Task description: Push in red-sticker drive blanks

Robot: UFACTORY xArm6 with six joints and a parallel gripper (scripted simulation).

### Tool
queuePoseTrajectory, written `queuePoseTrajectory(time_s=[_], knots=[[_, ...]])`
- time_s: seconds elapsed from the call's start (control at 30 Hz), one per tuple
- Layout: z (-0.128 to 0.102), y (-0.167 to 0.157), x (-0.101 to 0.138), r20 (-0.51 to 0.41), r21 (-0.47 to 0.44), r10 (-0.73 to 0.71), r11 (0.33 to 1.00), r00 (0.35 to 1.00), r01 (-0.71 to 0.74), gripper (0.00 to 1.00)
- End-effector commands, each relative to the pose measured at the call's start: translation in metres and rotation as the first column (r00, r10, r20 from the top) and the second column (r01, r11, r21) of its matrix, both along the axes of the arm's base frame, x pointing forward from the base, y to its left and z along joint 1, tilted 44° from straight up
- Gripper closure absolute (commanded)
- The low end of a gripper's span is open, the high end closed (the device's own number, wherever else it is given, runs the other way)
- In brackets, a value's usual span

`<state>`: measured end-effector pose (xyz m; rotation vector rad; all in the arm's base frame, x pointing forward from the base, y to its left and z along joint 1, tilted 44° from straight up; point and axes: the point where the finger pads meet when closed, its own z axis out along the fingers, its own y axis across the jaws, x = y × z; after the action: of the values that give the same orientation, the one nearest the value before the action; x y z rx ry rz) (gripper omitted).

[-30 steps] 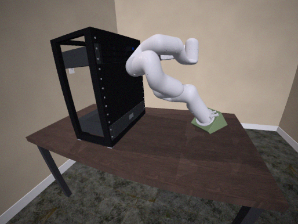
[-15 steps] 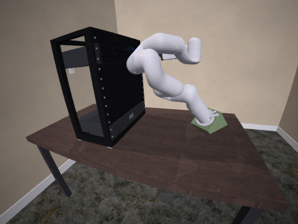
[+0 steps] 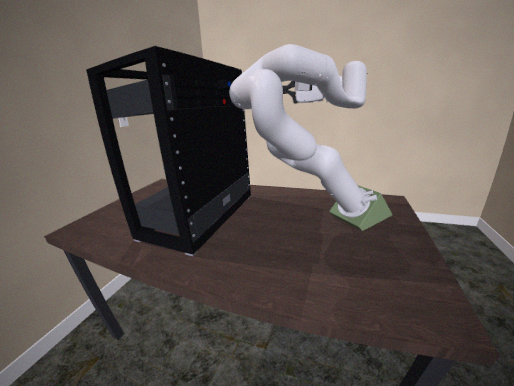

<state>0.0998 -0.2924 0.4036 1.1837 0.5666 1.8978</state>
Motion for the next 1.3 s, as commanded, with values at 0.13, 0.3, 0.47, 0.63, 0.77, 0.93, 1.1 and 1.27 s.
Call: queuePoseTrajectory(time_s=[0.13, 0.3, 0.47, 0.63, 0.77, 0.93, 1.1, 1.27], knots=[[-0.022, 0.002, -0.043, -0.002, -0.005, 0.003, 1.000, 1.000, -0.003, 1.00], [-0.032, 0.002, -0.062, -0.002, -0.005, 0.003, 1.000, 1.000, -0.003, 1.00], [-0.035, 0.003, -0.068, -0.002, -0.005, 0.003, 1.000, 1.000, -0.003, 1.00], [-0.037, 0.003, -0.072, -0.002, -0.005, 0.003, 1.000, 1.000, -0.003, 1.00], [-0.037, 0.003, -0.073, -0.002, -0.005, 0.003, 1.000, 1.000, -0.003, 1.00], [-0.037, 0.003, -0.073, -0.002, -0.005, 0.003, 1.000, 1.000, -0.003, 1.00], [-0.037, 0.003, -0.073, -0.002, -0.005, 0.003, 1.000, 1.000, -0.003, 1.00], [-0.037, 0.003, -0.073, -0.002, -0.005, 0.003, 1.000, 1.000, -0.003, 1.00]])
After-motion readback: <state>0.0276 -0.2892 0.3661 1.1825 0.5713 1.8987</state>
